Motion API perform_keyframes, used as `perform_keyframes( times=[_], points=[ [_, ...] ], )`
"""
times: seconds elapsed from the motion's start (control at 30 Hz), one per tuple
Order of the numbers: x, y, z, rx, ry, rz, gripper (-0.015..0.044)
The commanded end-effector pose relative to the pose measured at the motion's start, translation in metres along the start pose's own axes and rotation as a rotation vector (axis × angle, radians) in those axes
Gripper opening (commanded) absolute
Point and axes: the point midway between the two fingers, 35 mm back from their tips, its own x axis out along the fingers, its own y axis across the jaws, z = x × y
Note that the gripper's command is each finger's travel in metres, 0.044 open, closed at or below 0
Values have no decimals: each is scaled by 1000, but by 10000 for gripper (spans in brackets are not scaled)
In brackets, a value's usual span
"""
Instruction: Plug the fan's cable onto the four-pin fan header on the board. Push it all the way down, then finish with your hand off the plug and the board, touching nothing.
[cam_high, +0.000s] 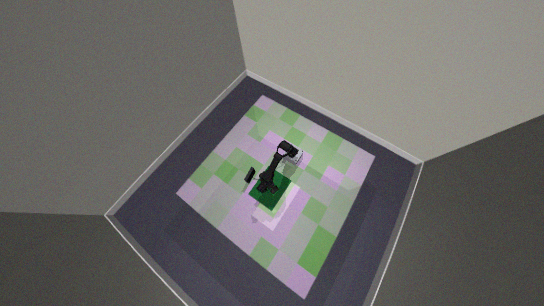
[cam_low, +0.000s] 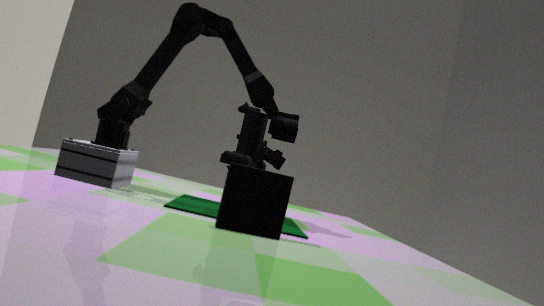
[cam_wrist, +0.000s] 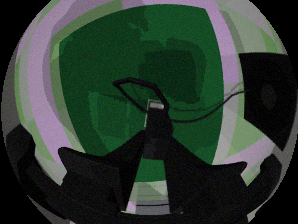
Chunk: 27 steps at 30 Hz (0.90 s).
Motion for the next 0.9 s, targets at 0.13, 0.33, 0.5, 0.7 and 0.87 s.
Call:
perform_keyframes(
  times=[0.13,0.33,0.5,0.7,0.87],
  points=[
    [2,-1,-3,-1,4,-4,0],
    [3,-1,-4,1,4,-4,0],
    [4,-1,-4,1,4,-4,0],
    [4,-1,-4,2,4,-4,0],
    [5,-1,-3,3,4,-4,0]
  ],
)
